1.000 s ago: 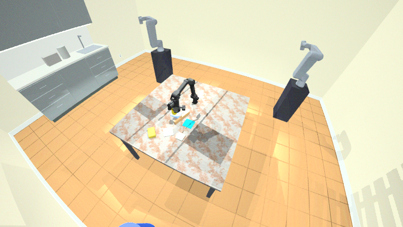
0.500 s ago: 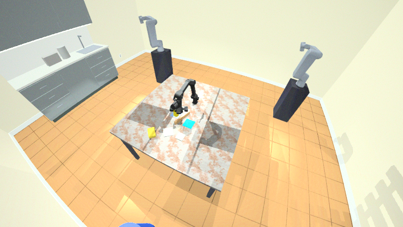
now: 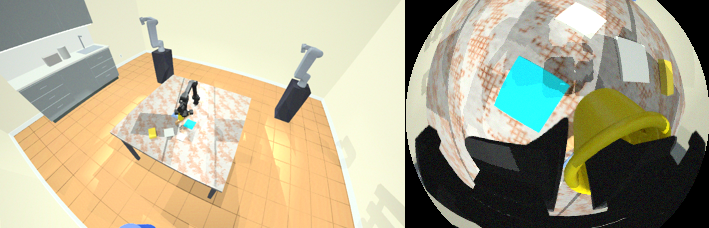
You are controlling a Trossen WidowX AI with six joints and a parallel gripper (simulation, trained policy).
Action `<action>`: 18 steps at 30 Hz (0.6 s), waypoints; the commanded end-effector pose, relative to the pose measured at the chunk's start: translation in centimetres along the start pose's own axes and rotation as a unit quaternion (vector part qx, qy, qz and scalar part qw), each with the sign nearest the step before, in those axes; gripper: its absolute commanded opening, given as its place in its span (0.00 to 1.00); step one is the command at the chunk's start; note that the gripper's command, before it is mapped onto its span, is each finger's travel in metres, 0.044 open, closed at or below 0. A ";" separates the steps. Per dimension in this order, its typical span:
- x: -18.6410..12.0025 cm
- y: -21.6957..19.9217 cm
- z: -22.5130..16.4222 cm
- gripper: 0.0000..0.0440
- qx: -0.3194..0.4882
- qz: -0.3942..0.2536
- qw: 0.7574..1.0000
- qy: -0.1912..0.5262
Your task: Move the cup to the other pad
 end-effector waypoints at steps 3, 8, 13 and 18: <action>0.4 2.1 1.5 0.00 -0.008 0.003 1.000 -0.010; 0.9 4.1 2.5 0.00 -0.016 0.005 1.000 -0.016; 1.5 6.0 3.2 0.00 -0.020 0.007 1.000 -0.019; 2.7 7.3 3.4 0.00 -0.020 0.007 1.000 -0.017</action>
Point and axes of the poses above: the point midway between the two fingers, 35 mm back from their tips, its own x axis out along the fingers, its own y axis across the jaws, z = x × y, the point moved 4 cm from there along -x, back along the fingers, and after that the axes turned 2 degrees about x, right-handed, at the moved point
